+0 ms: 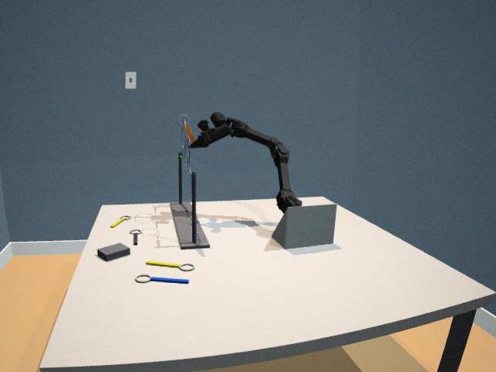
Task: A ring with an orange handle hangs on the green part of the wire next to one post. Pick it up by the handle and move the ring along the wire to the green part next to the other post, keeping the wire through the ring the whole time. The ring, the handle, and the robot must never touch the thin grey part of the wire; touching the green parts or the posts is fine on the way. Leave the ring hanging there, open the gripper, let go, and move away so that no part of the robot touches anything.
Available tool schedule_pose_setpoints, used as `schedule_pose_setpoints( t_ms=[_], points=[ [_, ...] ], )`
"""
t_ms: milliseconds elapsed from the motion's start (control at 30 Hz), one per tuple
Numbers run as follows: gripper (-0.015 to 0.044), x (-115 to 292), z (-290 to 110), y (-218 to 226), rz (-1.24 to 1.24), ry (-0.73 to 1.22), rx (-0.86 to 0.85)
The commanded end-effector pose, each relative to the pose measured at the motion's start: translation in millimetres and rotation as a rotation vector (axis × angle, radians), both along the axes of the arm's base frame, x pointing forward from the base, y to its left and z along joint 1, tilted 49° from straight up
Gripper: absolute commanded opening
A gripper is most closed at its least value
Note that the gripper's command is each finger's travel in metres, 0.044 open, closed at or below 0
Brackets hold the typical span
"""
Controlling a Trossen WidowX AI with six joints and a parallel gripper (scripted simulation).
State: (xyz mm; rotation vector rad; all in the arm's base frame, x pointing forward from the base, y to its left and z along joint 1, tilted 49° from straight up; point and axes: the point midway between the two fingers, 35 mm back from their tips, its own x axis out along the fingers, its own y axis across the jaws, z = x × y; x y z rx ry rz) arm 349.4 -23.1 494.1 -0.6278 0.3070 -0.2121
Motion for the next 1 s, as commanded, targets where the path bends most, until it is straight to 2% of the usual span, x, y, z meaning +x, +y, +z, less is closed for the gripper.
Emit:
schedule_pose_setpoints(
  t_ms=[0, 967],
  points=[
    [-0.015, -0.7, -0.5, -1.7, -0.005, 0.0, -0.058],
    [-0.015, -0.5, 8.3, -9.9, -0.021, -0.022, -0.419]
  ],
)
